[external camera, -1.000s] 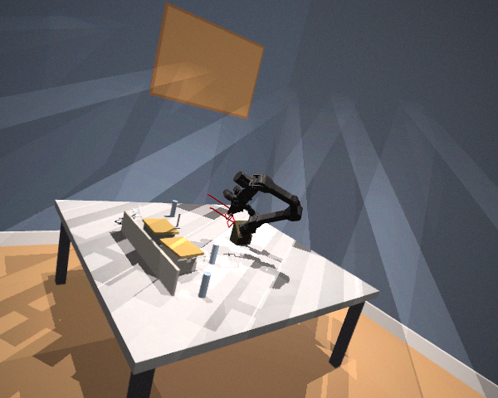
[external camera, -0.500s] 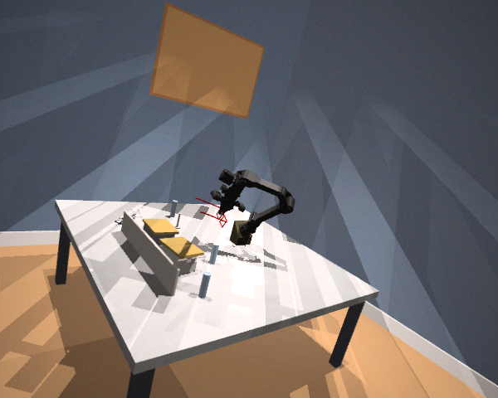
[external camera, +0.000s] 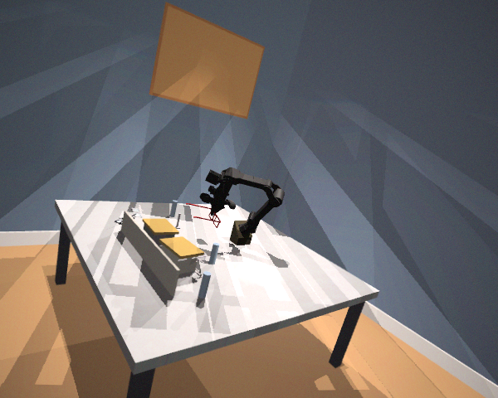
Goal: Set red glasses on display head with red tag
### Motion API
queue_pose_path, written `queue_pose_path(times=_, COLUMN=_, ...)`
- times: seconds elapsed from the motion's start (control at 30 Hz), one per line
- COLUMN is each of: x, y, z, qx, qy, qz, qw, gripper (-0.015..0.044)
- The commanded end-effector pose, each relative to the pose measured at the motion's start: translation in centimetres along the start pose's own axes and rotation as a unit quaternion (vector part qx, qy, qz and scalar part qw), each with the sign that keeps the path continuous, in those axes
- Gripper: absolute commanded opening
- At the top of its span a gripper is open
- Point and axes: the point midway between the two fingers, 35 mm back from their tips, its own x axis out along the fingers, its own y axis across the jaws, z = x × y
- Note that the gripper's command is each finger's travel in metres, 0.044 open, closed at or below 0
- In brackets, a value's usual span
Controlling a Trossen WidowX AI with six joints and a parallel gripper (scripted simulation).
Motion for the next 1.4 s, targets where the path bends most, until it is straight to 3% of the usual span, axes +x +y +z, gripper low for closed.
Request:
queue_pose_path(times=0.0, x=0.9, y=0.5, z=1.1, qx=-0.016, qy=0.013, qz=-0.012, qw=1.000, gripper=0.0000)
queue_pose_path(times=0.6, x=5.8, y=0.9, z=5.9, qx=-0.074, qy=0.075, qz=-0.064, qw=0.992, gripper=0.0000)
queue_pose_path(times=1.37, x=8.1, y=0.6, z=5.5, qx=-0.074, qy=0.082, qz=-0.063, qw=0.992, gripper=0.0000)
